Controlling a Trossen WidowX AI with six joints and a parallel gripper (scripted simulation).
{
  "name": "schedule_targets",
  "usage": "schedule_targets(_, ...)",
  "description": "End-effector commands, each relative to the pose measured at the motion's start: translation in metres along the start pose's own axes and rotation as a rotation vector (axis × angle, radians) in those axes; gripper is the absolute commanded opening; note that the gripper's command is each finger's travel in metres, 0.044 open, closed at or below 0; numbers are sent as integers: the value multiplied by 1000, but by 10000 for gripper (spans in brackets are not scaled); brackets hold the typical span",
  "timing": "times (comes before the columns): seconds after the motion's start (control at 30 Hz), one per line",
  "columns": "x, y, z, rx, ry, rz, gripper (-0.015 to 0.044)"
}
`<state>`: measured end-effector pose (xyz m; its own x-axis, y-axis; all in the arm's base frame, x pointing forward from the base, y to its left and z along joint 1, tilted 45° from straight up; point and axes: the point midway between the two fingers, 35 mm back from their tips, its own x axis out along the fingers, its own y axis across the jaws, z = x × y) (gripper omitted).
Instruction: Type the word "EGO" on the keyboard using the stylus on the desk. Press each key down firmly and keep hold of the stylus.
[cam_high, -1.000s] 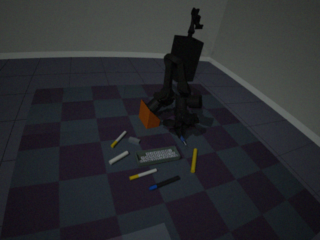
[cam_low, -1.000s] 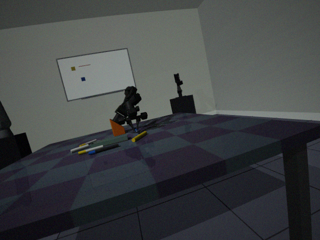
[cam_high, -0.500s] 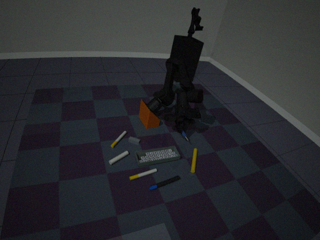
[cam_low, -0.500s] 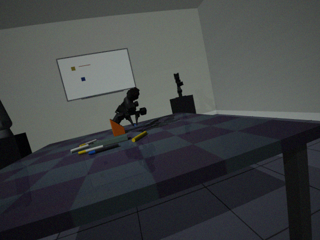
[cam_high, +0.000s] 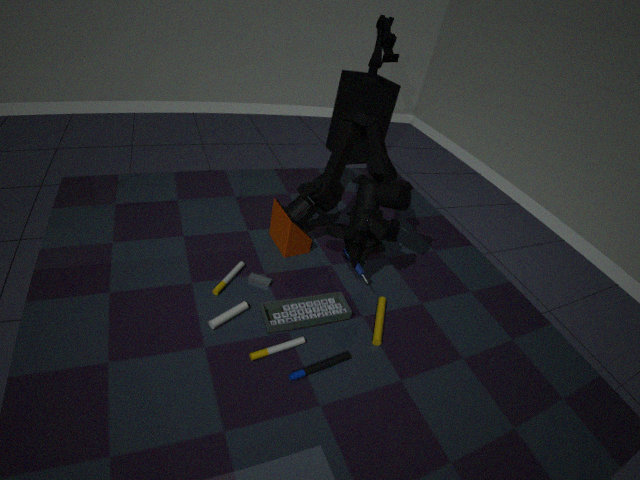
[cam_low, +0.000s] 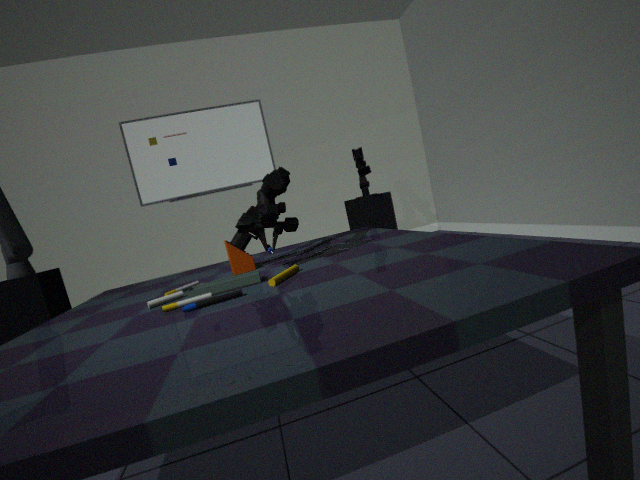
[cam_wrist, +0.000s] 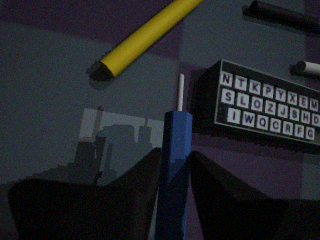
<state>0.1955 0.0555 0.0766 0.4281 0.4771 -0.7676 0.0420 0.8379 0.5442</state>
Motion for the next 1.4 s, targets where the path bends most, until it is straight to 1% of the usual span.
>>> schedule_targets(0.0, -1, -5, 7, -45, 33, -47, 0)
schedule_targets(0.73, 1, -41, 44, -326, 291, -245, 0)
schedule_targets(1.37, 10, -80, 70, -585, 595, -316, 0)
